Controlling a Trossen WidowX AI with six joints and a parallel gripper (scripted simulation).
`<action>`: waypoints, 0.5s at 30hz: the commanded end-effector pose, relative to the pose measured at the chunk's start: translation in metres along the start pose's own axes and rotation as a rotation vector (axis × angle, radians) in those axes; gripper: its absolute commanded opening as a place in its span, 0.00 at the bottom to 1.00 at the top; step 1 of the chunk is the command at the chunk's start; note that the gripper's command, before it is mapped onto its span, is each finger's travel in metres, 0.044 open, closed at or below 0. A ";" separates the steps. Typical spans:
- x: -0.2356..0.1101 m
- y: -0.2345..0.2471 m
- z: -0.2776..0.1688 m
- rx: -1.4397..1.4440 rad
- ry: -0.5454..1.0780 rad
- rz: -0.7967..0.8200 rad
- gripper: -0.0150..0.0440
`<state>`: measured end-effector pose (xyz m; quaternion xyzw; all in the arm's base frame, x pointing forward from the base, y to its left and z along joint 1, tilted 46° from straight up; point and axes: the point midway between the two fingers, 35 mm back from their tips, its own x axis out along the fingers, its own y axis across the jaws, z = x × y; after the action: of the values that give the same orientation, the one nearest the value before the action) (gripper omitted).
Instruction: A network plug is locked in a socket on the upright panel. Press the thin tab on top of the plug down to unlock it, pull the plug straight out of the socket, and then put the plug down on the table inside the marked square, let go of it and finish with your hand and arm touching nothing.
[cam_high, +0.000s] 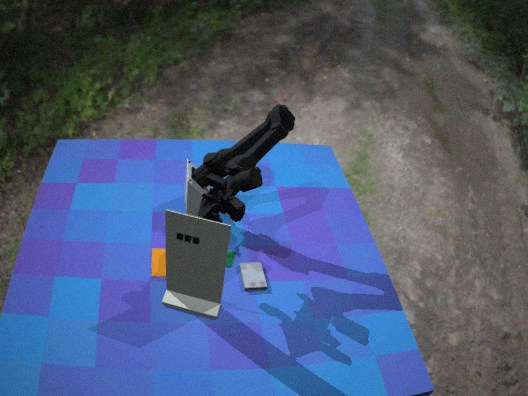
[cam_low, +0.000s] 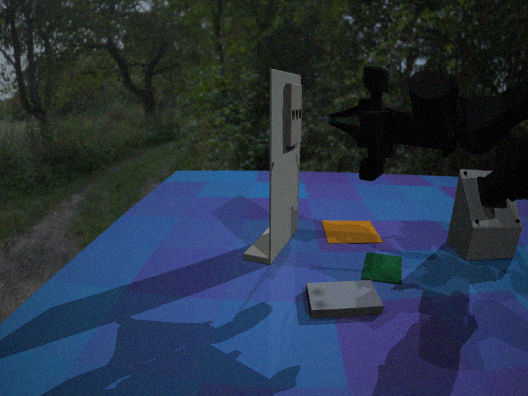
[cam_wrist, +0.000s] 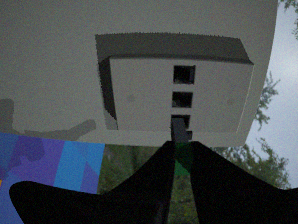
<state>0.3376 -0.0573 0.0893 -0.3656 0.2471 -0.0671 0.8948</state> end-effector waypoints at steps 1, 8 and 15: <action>-0.003 -0.002 0.000 -0.004 -0.007 -0.004 0.25; -0.006 -0.002 -0.001 -0.004 -0.007 -0.003 0.25; -0.009 -0.002 -0.003 -0.004 -0.006 -0.003 0.25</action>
<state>0.3303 -0.0577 0.0894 -0.3657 0.2474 -0.0670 0.8948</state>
